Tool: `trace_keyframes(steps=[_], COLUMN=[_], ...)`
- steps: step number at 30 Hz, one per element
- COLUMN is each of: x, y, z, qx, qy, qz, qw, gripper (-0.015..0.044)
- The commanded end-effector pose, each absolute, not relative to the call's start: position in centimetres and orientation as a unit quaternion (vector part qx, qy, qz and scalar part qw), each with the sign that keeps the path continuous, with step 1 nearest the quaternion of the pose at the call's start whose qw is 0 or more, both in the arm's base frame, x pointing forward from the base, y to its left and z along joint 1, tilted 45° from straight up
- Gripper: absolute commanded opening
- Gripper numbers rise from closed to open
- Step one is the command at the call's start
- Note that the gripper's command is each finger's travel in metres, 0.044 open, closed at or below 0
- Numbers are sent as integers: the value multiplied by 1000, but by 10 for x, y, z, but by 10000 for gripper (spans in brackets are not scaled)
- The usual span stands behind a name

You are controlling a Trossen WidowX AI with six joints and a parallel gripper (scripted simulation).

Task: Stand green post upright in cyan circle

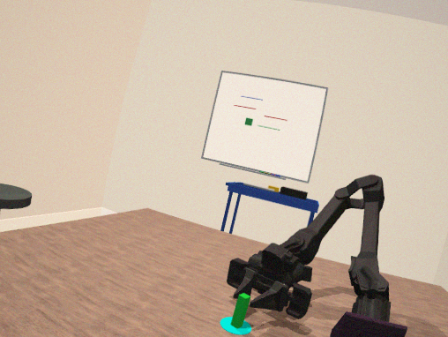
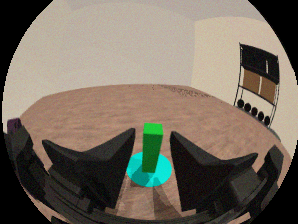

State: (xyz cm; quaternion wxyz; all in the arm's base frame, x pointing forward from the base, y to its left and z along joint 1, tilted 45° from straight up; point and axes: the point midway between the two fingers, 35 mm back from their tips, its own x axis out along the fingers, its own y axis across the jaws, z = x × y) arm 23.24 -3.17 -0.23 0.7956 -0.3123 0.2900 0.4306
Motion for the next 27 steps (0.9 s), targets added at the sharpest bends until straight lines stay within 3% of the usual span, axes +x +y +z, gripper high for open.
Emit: trace_keyframes(steps=[1,7,27], x=[233,233,245], y=[-32,-32,29], z=[-2,-2,63], qx=[-314,-314,-310], qy=[288,288,287], qz=[431,431,434], qw=[796,796,796], gripper=[259,400,400])
